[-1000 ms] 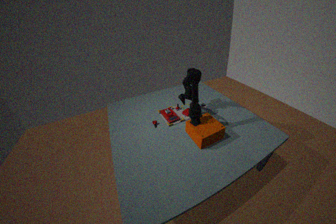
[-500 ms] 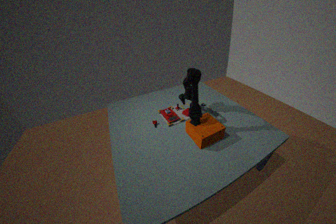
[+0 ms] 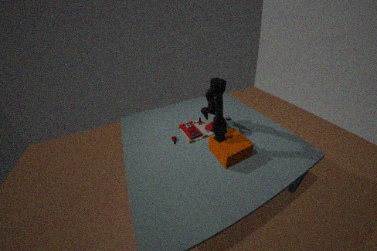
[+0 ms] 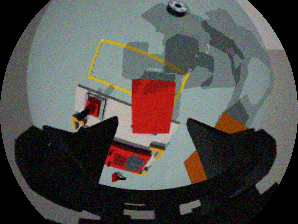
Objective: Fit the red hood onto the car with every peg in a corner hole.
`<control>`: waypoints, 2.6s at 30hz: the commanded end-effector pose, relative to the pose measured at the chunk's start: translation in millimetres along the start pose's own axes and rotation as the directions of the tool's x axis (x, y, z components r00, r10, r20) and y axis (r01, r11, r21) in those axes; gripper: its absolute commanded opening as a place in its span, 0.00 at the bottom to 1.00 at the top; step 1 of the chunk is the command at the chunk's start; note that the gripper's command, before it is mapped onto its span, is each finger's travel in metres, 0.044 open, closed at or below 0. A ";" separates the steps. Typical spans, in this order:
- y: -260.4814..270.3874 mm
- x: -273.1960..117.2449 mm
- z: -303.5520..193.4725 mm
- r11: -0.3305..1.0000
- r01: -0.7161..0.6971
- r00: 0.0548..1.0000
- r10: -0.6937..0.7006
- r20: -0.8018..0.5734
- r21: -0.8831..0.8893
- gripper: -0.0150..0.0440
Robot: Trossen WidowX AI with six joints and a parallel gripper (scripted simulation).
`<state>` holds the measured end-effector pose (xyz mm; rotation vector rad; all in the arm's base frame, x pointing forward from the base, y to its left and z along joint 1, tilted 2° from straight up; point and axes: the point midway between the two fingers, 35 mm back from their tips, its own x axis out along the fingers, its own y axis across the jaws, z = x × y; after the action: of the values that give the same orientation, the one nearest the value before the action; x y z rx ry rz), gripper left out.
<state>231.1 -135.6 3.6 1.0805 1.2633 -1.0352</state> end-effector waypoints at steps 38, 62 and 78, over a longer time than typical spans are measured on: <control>-1.0 31.0 -2.2 1.000 -0.001 1.000 0.001 -0.007 0.004 1.00; -1.4 43.4 -2.8 1.000 -0.001 1.000 0.001 -0.007 0.004 1.00; -1.4 51.3 -2.9 1.000 -0.001 1.000 0.001 -0.007 0.004 1.00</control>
<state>231.2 -134.0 -45.7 1.0809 1.2658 -1.0358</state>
